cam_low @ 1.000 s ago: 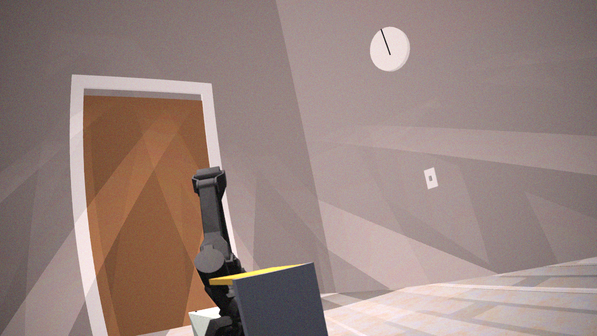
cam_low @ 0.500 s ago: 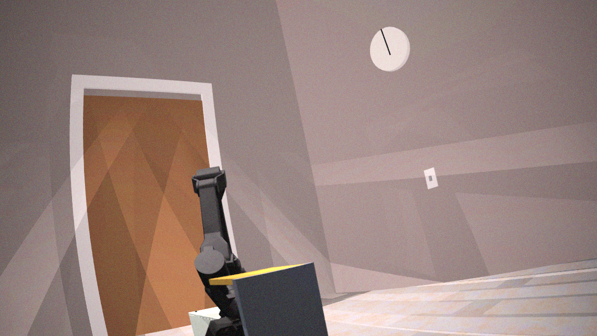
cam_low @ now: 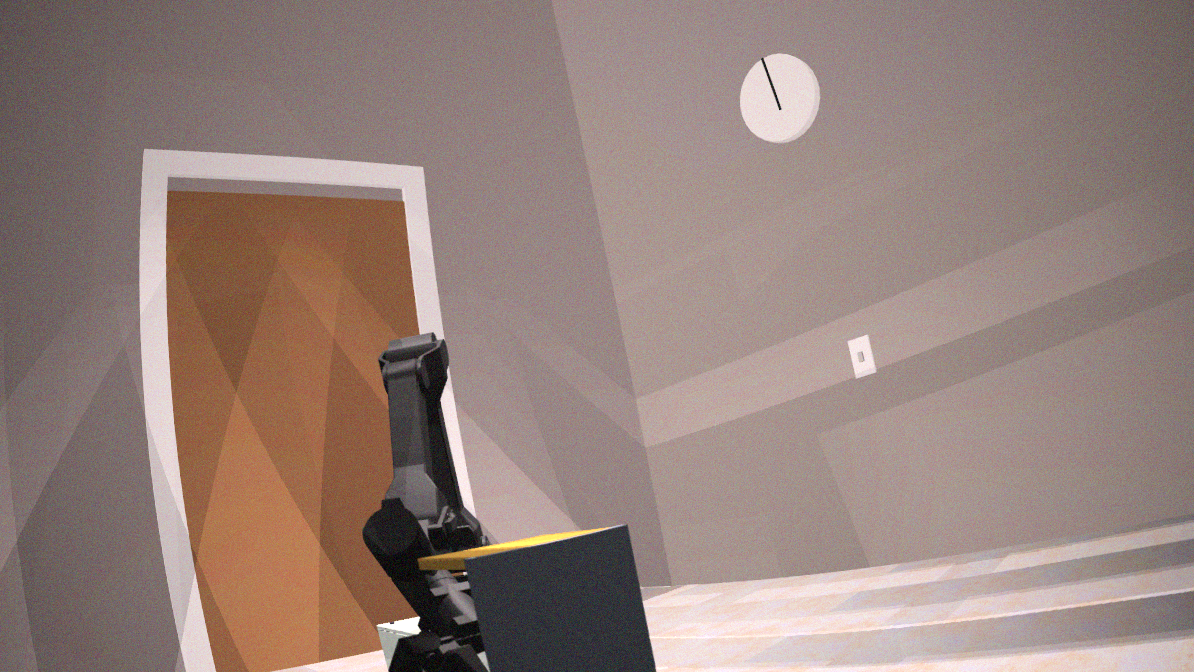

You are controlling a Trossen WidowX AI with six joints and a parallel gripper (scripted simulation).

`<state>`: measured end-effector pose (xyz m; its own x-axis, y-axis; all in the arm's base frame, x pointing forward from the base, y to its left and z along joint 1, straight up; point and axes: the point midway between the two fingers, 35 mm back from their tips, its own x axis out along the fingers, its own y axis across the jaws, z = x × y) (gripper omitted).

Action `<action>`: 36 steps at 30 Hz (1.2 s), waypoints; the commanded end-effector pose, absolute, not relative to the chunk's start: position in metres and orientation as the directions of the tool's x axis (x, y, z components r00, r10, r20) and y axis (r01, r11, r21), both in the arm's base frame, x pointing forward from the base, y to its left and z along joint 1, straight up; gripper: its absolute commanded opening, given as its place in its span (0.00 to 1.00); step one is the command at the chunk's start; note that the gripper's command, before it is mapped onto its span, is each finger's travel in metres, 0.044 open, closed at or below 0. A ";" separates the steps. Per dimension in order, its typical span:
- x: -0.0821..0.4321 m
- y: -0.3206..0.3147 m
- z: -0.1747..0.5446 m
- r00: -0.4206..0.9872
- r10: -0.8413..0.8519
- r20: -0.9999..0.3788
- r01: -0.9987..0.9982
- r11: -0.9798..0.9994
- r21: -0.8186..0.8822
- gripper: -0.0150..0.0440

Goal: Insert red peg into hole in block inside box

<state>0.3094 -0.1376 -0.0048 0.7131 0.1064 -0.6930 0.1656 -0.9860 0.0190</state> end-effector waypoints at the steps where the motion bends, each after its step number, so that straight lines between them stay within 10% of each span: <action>1: 0.292 -0.138 -0.006 0.711 0.107 -0.695 0.166 -0.986 0.018 0.63; 12: 0.273 -0.144 0.014 0.708 0.106 -0.698 0.167 -0.986 0.019 1.00; 36: 0.227 -0.142 0.076 0.708 0.106 -0.699 0.166 -0.986 0.018 1.00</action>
<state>0.2299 -0.1432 0.0710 0.7049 0.1055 -0.7014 0.1618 -0.9867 0.0143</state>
